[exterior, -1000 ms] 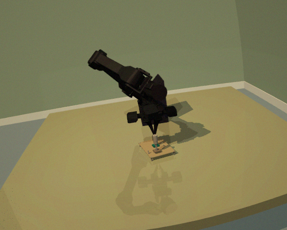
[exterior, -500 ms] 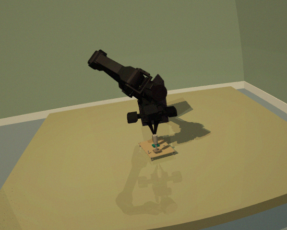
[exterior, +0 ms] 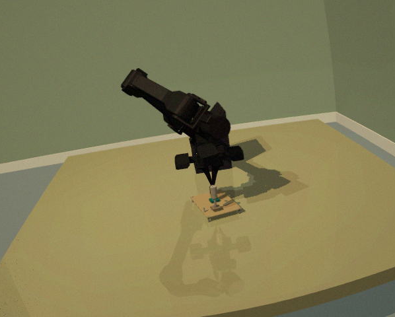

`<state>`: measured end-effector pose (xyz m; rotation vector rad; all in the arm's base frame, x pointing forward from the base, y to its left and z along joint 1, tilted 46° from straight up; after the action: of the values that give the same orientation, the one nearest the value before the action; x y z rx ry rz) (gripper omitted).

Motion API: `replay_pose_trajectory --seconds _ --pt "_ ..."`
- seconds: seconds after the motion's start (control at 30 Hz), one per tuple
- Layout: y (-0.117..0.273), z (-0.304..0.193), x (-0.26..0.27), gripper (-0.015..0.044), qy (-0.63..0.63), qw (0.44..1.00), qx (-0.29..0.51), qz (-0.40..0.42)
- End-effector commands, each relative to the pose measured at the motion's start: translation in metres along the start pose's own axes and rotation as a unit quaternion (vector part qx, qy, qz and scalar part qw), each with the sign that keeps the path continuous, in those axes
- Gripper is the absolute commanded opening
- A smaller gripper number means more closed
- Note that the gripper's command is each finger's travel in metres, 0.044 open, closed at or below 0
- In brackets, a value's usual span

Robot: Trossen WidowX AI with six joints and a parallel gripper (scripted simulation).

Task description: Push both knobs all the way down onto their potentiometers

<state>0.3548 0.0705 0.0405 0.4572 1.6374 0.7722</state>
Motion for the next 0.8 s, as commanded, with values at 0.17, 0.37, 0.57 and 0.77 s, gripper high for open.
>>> replay_pose_trajectory --seconds 0.17,0.37,0.57,0.77 --pt "0.000 0.003 -0.003 0.0000 -0.012 1.000 0.012 0.001" --pt "0.010 0.003 -0.003 0.0000 -0.012 1.000 0.012 0.001" --pt "0.019 0.003 -0.003 0.0000 -0.012 1.000 0.012 0.001" --pt "0.015 0.001 -0.002 0.0157 -0.007 1.000 0.013 -0.001"
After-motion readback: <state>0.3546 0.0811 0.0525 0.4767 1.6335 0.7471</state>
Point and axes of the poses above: the point midway between the two fingers, 35 mm back from their tips, its own y axis back along the fingers, its own x axis across the jaws, z = x × y, the point moved 7 cm from there along y, back along the fingers, and after that the axes turned 10 degrees about y, right-handed, at the moved point
